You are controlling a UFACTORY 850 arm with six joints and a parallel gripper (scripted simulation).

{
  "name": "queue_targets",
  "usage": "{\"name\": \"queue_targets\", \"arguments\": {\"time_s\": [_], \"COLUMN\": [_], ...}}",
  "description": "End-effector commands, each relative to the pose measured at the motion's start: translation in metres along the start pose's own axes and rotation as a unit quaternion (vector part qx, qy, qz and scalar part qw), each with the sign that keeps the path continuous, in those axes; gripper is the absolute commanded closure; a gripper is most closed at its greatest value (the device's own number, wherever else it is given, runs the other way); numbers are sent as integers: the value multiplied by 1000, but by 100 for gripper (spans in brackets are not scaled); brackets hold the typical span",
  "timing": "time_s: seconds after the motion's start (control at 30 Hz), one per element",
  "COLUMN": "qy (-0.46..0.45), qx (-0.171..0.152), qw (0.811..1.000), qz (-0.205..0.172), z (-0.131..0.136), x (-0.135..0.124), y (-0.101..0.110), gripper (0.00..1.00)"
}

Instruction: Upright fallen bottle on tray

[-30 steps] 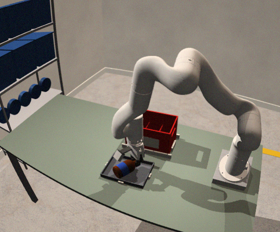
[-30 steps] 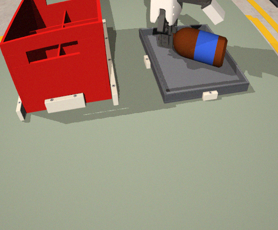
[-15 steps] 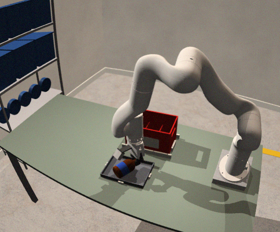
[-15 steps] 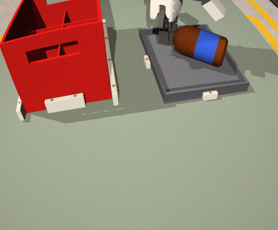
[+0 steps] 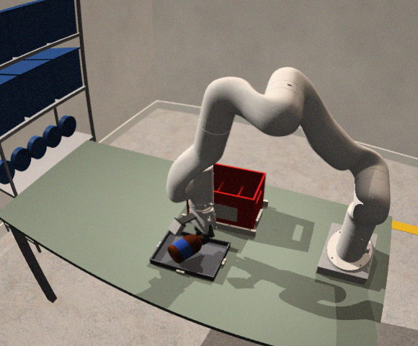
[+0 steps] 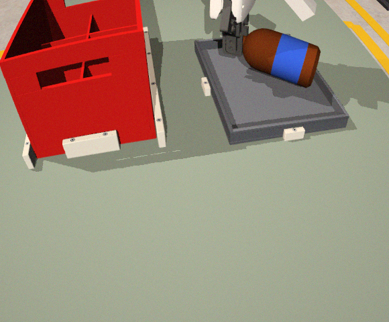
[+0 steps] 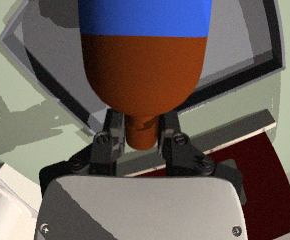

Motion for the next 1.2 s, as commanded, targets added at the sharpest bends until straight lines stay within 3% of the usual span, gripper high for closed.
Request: {"name": "queue_targets", "arguments": {"time_s": [0.0, 1.17], "qy": [0, 0], "qx": [-1, -1], "qw": [1000, 1000], "qz": [0, 0], "z": [1, 0], "x": [1, 1], "y": [6, 59], "gripper": [100, 100]}}
Point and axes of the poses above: the point where the finger pads meet when closed, its own y axis back along the fingers, its own z axis across the jaws, x = y × z, the point moved 2 cm from there along y, back along the fingers, and after that the axes turned 10 degrees about -y, right-handed, at the moved point
